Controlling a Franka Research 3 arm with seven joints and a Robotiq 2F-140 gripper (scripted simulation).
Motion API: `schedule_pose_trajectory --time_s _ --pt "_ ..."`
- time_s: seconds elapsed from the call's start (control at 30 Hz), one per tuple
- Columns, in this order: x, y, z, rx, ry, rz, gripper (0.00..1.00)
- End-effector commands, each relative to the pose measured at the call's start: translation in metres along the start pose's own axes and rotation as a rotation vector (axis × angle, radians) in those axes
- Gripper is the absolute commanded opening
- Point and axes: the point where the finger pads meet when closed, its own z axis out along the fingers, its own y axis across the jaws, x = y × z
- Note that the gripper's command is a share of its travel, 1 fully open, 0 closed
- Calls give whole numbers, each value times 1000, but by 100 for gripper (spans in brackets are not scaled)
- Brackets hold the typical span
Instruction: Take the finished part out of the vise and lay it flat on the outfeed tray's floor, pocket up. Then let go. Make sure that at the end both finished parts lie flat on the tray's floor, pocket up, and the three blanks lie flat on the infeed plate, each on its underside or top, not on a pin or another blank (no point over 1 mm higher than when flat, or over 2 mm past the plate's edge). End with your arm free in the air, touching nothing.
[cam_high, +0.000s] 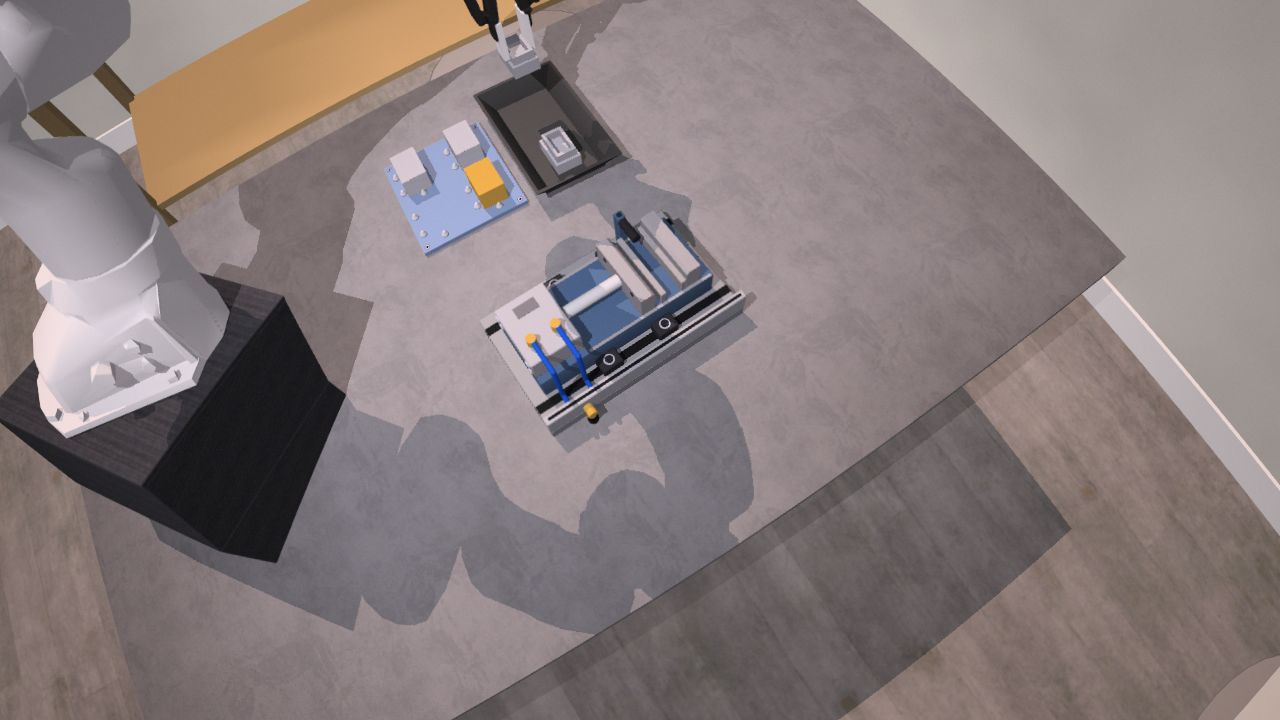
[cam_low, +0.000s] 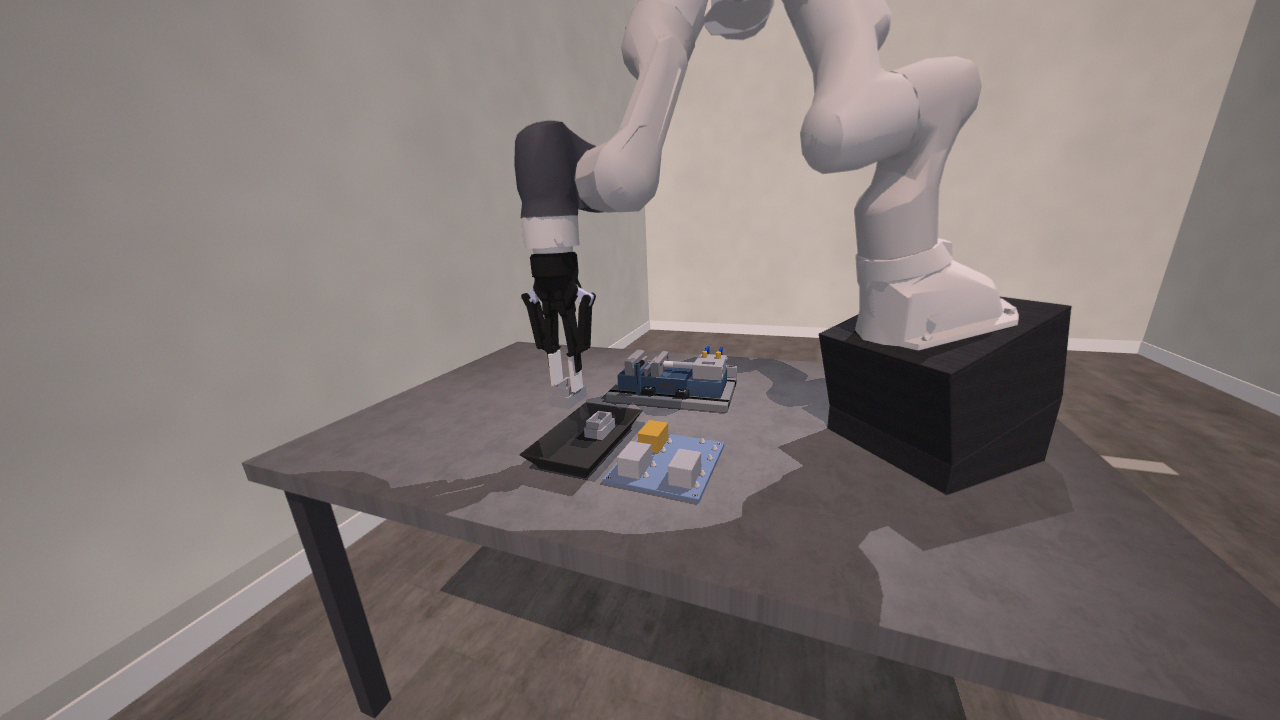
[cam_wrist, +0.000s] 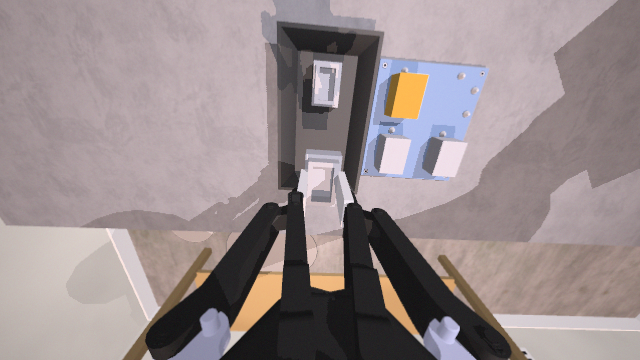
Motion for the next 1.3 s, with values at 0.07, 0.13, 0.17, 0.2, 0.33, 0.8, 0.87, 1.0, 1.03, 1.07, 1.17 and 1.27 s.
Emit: schedule_pose_trajectory --time_s 0.07,0.13,0.17,0.2,0.33,0.8,0.87,1.0,1.03,1.07,1.17,1.27 --pt "0 -1 -1 1 -2 -3 0" --pt "0 -1 -1 1 -2 -3 0" --pt "0 -1 -1 1 -2 -3 0" --pt "0 -1 -1 1 -2 -3 0" --pt "0 -1 -1 1 -2 -3 0" --pt "0 -1 0 1 -2 -2 0" --pt "0 -1 0 1 -2 -2 0" --pt "0 -1 2 1 -2 0 0" --pt "0 -1 2 1 -2 0 0" --pt "0 -1 3 1 -2 1 0" --pt "0 -1 5 1 -2 2 0" --pt "0 -1 6 1 -2 2 0"
